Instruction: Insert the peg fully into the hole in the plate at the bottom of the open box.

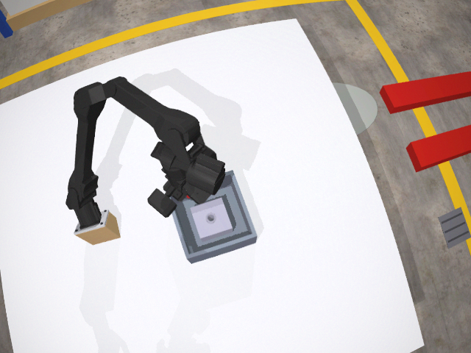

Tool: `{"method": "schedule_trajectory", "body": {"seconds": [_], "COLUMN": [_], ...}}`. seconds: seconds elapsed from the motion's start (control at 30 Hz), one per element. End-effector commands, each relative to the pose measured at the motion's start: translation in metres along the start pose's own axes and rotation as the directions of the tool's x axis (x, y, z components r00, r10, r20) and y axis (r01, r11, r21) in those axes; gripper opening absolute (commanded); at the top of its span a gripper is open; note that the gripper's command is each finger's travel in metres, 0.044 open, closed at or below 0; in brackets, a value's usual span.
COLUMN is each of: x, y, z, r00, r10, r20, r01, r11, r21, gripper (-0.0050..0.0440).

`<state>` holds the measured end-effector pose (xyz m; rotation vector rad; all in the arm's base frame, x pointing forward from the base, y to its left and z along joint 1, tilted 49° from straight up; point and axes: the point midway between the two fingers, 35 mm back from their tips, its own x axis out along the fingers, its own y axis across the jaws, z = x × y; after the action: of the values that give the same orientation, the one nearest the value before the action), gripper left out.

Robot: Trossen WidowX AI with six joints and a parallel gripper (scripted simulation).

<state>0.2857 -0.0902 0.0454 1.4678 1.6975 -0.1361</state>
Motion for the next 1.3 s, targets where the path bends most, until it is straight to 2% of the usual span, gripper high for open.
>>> {"method": "schedule_trajectory", "body": {"seconds": [0.0, 0.6, 0.8, 1.27], "x": [0.0, 0.005, 0.006, 0.043], "y": [0.0, -0.001, -0.001, -0.001], "z": [0.015, 0.066, 0.068, 0.067], "r00": [1.0, 1.0, 1.0, 1.0], "r10": [-0.003, -0.003, -0.003, -0.003], "r20": [-0.002, -0.002, -0.002, -0.002], "r01": [0.003, 0.003, 0.003, 0.003], "r11": [1.0, 1.0, 1.0, 1.0], "r21": [-0.001, -0.001, -0.001, -0.001], "gripper": [0.0, 0.0, 0.0, 0.0]}}
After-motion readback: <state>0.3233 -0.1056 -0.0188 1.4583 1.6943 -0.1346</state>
